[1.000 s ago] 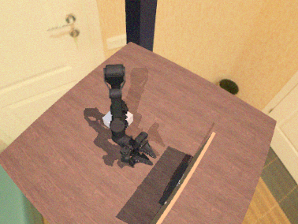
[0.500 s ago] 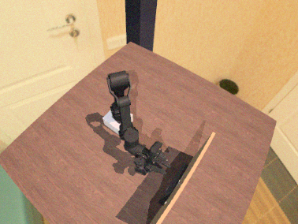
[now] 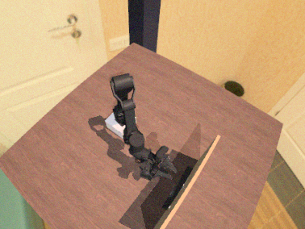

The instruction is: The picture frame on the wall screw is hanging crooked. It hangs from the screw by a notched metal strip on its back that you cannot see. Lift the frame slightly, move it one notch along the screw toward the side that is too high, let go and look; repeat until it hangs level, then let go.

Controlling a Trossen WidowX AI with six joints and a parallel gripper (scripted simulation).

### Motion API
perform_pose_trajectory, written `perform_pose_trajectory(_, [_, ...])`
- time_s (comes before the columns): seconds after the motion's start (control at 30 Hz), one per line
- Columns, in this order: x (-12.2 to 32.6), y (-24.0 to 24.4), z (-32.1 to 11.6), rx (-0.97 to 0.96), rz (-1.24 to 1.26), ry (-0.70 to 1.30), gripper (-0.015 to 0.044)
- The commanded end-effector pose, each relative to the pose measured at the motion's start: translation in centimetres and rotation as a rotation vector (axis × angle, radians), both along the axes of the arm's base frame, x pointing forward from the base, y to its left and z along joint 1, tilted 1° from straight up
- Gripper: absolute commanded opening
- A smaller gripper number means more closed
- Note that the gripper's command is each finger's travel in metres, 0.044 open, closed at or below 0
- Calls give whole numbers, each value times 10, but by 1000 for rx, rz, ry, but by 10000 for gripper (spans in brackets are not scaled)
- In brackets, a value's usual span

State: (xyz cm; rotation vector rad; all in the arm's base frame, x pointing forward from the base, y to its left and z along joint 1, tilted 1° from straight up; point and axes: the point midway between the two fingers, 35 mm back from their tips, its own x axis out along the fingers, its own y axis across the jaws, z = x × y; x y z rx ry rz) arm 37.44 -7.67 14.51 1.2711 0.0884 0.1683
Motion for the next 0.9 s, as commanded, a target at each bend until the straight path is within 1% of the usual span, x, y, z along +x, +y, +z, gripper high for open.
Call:
perform_pose_trajectory(0.0, [2, -1, 0, -4, -5, 0, 260])
perform_pose_trajectory(0.87, [40, 6, 2, -4, -5, -4, 260])
